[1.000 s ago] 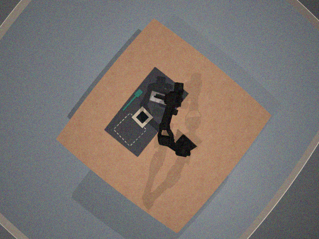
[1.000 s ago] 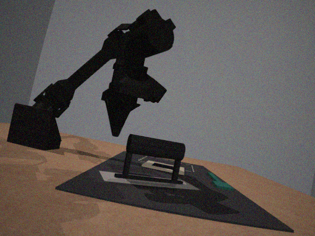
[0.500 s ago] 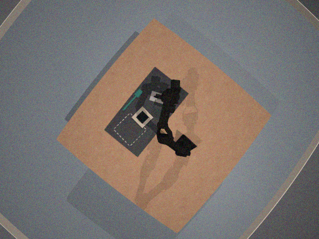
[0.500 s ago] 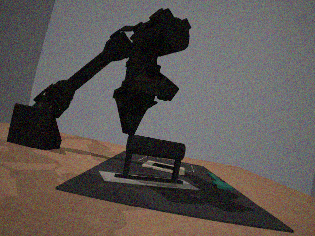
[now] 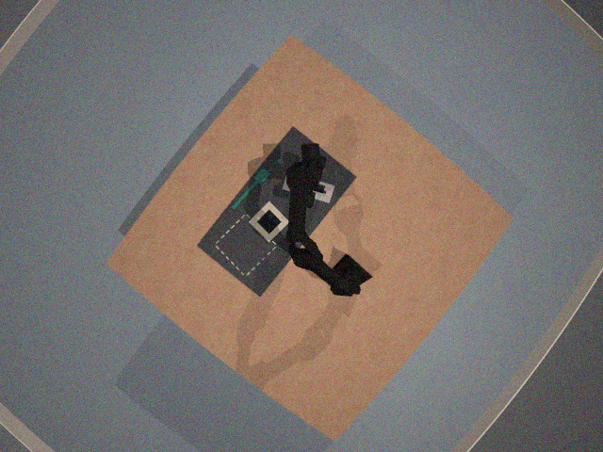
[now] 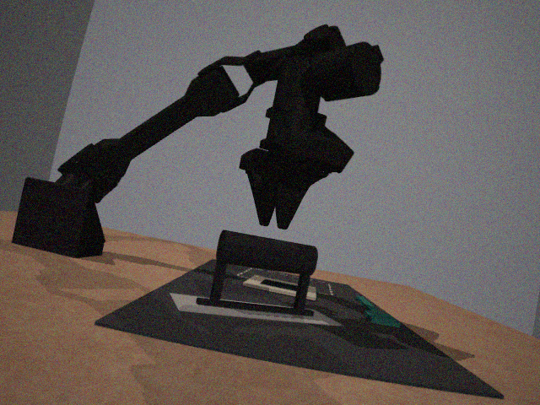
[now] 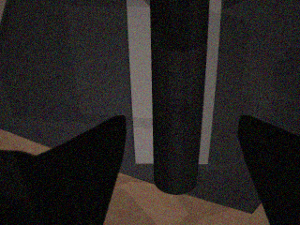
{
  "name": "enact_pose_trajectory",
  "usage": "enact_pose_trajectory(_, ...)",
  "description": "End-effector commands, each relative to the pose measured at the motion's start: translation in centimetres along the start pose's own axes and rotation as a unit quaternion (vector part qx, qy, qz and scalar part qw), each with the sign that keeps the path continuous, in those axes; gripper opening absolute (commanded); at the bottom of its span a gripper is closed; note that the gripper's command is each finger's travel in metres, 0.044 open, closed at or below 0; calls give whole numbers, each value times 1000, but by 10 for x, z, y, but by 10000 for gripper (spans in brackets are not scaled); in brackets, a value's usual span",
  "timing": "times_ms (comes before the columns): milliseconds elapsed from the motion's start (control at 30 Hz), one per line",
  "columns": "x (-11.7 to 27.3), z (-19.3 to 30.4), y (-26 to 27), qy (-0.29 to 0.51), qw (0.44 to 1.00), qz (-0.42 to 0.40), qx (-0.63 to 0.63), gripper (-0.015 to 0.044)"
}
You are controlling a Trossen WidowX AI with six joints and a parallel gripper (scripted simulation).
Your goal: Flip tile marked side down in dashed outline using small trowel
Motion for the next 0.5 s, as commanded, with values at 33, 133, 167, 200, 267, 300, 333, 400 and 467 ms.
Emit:
enact_pose_trajectory(33,-9,-2,0,-1,1000,-2,-2,270)
enact_pose_trajectory(133,-13,-2,0,-1,1000,-2,-2,270)
enact_pose_trajectory(167,-15,-2,0,-1,1000,-2,-2,270)
enact_pose_trajectory(200,-17,-2,0,-1,1000,-2,-2,270)
enact_pose_trajectory(267,-20,-2,0,-1,1000,-2,-2,270)
enact_pose_trajectory(300,-22,-2,0,-1,1000,-2,-2,270)
enact_pose_trajectory(333,-23,-2,0,-1,1000,-2,-2,270)
enact_pose_trajectory(400,-26,-2,0,-1,1000,-2,-2,270)
enact_pose_trajectory(467,-30,-2,1,-2,1000,-2,-2,270)
Point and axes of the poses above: the point midway between the two fingers, 35 mm back from their tips, its own x axis back along the fingers, its own y axis across the jaws, z = x × y, the point moved 1 cm from there along x, back along the fingers, and after that the axes turned 10 degrees about -x, right-handed, at the moved point
